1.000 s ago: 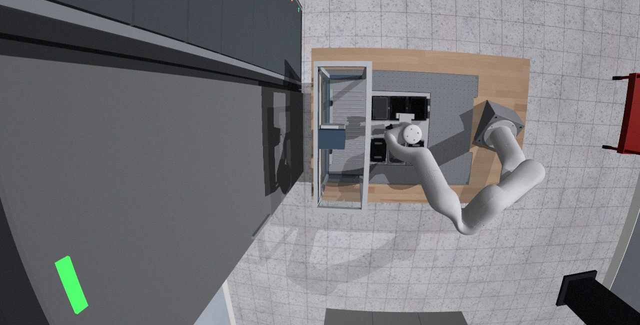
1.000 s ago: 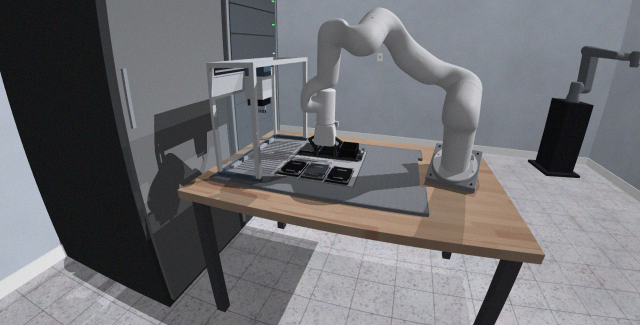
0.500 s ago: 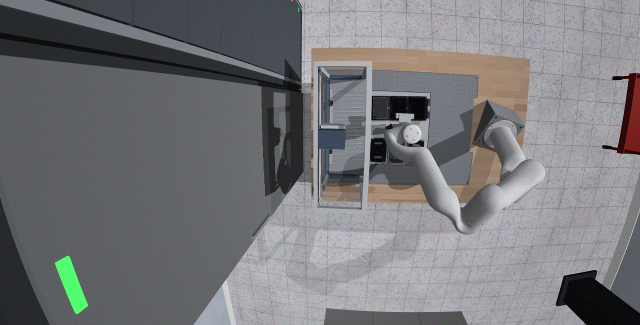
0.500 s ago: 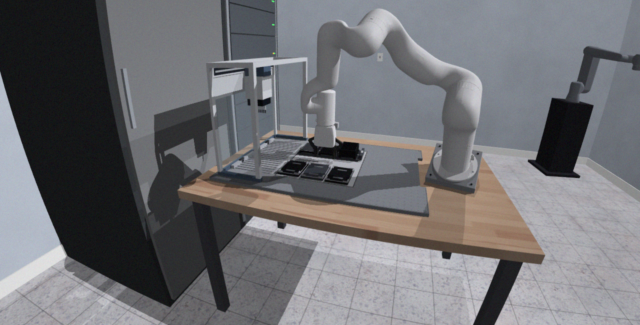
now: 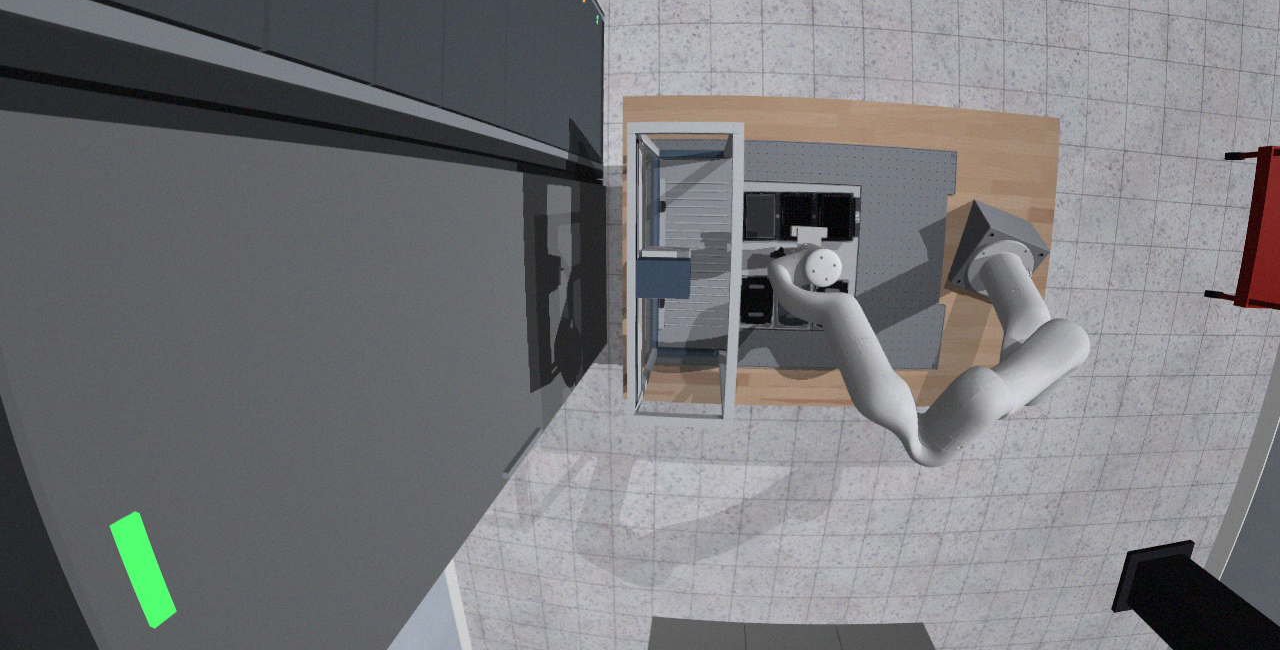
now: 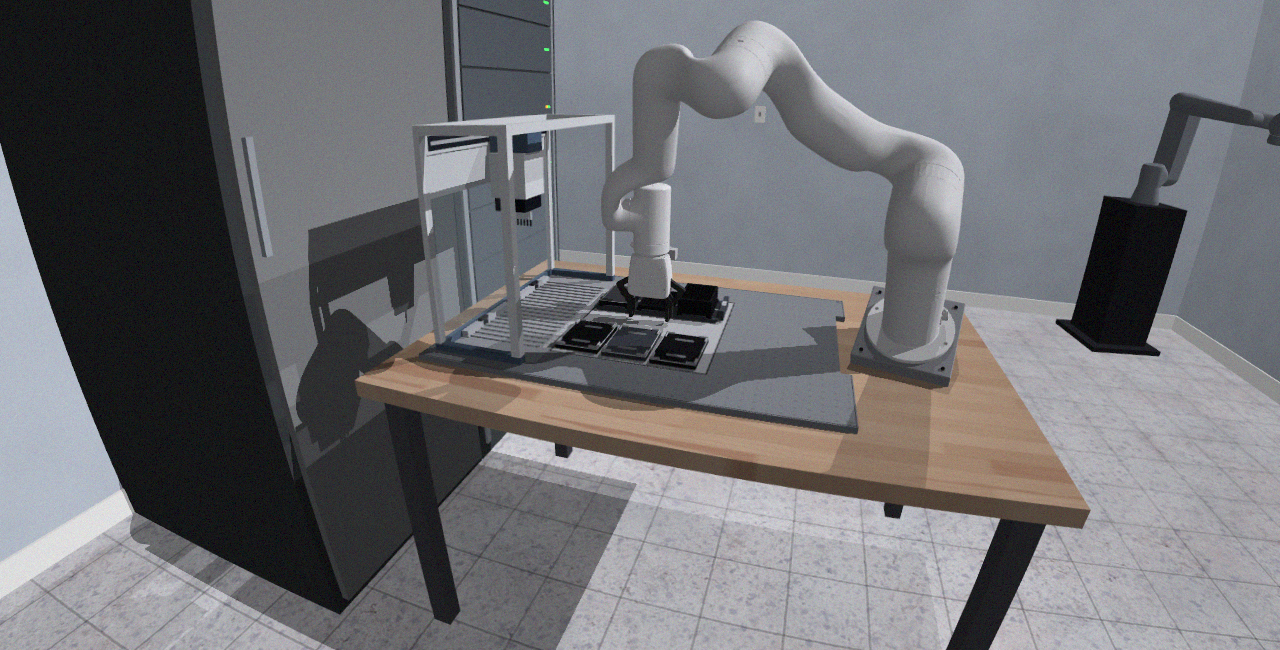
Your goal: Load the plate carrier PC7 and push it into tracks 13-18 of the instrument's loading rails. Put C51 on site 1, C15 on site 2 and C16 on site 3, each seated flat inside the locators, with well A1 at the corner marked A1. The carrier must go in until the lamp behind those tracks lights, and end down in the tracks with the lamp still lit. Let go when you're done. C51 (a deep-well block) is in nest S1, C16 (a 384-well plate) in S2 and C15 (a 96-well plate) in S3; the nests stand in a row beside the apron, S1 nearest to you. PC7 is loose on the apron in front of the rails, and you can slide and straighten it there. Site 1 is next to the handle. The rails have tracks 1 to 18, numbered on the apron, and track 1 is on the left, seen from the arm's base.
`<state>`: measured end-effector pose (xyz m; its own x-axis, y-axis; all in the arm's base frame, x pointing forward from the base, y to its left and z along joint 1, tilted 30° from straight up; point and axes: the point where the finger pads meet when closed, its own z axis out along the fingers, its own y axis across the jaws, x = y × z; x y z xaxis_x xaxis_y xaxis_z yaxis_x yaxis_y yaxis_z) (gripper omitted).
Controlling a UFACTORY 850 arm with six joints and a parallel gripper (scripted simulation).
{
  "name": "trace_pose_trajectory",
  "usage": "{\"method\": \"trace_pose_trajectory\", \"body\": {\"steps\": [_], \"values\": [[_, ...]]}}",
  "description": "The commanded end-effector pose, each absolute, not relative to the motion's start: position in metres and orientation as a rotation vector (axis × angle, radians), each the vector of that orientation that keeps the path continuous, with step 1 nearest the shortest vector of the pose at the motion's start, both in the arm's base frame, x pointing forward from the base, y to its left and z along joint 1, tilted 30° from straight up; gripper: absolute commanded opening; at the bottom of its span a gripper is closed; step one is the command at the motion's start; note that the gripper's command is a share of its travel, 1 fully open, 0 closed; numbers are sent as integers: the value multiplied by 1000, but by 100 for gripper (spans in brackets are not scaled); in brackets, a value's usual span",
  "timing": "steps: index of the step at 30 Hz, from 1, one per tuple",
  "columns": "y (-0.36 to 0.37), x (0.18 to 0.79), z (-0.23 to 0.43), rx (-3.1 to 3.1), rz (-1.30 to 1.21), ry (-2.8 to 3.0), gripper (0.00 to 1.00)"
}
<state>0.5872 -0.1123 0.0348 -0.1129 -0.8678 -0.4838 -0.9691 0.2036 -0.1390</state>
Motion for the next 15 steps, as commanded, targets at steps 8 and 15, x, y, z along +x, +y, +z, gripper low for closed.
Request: {"method": "trace_pose_trajectory", "body": {"steps": [8,15], "values": [[-110,589,31,-1704,289,2022,100],[-110,589,31,-1704,289,2022,100]]}}
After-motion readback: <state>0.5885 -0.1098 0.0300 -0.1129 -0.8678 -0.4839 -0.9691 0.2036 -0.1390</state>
